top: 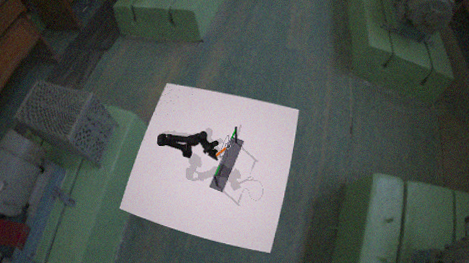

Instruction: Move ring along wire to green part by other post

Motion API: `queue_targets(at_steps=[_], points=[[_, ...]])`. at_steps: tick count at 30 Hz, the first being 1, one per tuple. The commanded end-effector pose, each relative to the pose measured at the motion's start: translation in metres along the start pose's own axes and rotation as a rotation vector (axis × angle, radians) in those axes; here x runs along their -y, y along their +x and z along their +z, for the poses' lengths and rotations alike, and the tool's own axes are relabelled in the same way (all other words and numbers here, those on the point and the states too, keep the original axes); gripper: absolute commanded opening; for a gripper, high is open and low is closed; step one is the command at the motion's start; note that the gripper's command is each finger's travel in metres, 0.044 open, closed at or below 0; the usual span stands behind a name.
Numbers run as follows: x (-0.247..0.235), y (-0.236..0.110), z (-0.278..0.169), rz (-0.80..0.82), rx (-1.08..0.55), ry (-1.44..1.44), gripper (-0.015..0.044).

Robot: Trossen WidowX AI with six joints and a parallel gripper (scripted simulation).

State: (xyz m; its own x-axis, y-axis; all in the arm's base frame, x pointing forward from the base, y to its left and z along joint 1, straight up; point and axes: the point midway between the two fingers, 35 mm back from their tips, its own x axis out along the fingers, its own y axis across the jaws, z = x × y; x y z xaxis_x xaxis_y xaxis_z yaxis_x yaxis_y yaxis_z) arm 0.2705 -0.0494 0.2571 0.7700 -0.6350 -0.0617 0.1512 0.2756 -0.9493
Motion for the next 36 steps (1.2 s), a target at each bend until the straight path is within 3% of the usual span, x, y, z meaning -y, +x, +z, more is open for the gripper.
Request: queue_targets(at_steps=[1,36], points=[[-0.013,0.001,0.001,0.048,0.017,0.101,-0.0150],[-0.114,-0.036,0.053,0.450,-0.025,0.821,-0.0150]])
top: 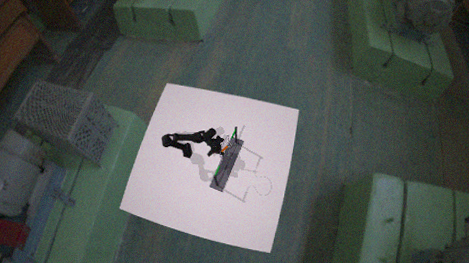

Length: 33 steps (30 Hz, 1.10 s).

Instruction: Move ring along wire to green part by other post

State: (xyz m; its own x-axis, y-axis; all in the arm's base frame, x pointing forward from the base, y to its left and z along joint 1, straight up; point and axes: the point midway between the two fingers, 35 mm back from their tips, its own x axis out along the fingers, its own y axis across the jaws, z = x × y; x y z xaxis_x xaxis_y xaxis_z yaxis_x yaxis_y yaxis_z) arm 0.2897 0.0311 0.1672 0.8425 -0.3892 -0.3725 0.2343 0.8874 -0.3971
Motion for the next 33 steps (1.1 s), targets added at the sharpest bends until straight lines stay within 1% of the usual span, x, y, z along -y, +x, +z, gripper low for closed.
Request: queue_targets(at_steps=[1,15,33], points=[[-0.014,-0.003,0.005,0.044,-0.003,0.091,-0.0150],[-0.050,-0.012,0.013,0.139,-0.026,0.276,-0.0150],[-0.073,-0.018,0.020,0.166,-0.031,0.330,-0.0150]])
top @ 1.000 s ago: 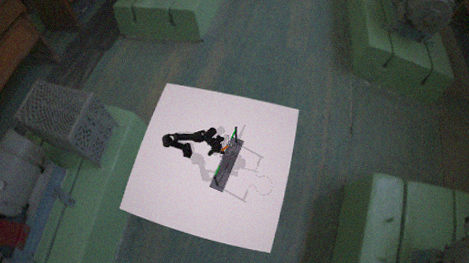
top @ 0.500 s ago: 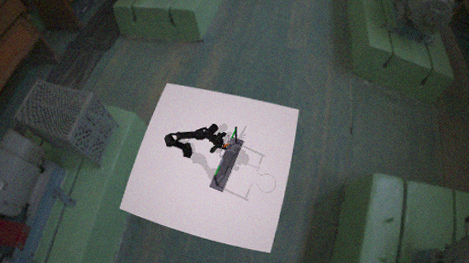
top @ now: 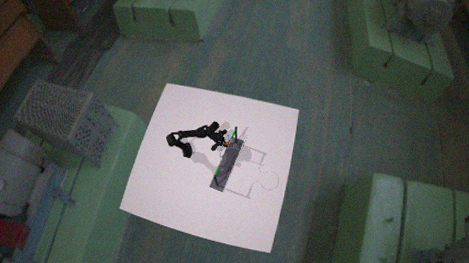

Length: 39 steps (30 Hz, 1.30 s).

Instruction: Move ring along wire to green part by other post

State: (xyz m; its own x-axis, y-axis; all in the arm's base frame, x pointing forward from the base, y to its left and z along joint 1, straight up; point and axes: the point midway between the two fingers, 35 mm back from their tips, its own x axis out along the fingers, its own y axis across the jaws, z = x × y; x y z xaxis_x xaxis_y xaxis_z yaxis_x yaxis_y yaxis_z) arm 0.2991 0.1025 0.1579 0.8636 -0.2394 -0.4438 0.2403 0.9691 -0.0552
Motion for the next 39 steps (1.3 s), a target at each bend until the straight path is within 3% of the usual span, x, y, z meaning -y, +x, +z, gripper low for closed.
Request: queue_targets(at_steps=[1,39], points=[[-0.006,-0.002,0.005,0.004,0.009,0.016,-0.0150],[-0.040,-0.004,0.002,0.005,0.011,0.020,-0.0150]])
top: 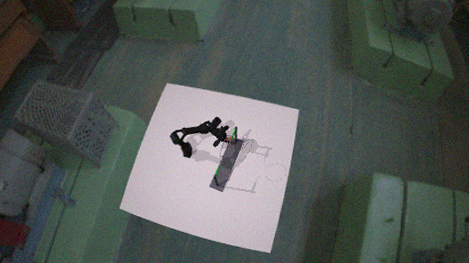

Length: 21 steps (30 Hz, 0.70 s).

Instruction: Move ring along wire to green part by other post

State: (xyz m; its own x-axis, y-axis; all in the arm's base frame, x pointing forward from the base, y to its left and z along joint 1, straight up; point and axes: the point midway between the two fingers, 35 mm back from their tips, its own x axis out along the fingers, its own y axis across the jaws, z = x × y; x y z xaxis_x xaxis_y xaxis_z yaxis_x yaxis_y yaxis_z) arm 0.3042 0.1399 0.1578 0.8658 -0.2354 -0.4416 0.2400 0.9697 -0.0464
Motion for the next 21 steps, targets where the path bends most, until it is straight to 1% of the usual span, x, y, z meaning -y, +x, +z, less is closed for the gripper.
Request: queue_targets(at_steps=[1,21], points=[[-0.0023,0.0008,0.0004,0.001,0.008,0.013,-0.0150],[-0.0028,0.0034,-0.0048,0.001,0.009,0.013,-0.0150]])
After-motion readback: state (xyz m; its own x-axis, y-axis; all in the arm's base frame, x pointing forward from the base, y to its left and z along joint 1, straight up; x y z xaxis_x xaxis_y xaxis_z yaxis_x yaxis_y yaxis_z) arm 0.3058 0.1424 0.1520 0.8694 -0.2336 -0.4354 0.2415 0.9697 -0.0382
